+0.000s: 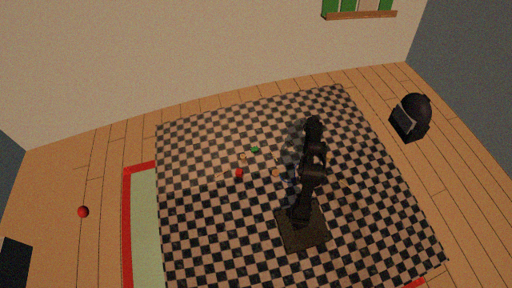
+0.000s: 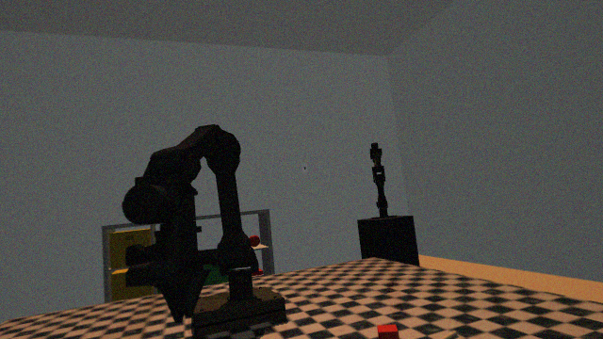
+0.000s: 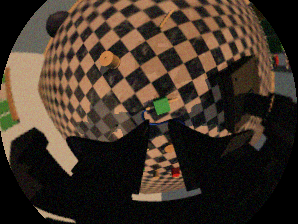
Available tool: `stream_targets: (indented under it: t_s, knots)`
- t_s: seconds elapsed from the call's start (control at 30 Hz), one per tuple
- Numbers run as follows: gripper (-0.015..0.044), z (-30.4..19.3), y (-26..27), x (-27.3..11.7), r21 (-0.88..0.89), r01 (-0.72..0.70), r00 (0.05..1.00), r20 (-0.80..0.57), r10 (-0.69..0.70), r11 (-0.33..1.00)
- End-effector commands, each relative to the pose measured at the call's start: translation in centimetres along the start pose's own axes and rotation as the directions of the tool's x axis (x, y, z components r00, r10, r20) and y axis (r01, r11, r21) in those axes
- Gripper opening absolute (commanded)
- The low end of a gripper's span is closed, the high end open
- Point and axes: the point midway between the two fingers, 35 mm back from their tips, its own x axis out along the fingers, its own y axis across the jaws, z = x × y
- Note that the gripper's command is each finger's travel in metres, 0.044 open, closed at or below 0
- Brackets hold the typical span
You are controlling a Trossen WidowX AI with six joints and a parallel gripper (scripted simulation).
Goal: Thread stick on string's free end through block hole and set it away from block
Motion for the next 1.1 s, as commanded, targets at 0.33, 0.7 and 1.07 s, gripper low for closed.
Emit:
stream_targets:
  t_s: [0.33, 0.7, 1.07]
  knots:
    - [0.0120, 1.1, -2.9, 0.1, -0.980, 0.015, 1.000, 0.011, -0.021, 0.198]
    - [0.0120, 1.3, -3.7, 0.2, -0.942, 0.003, 1.000, 0.013, -0.028, -0.335]
    - [0.0120, 1.3, -3.7, 0.2, -0.942, 0.003, 1.000, 0.013, -0.028, -0.335]
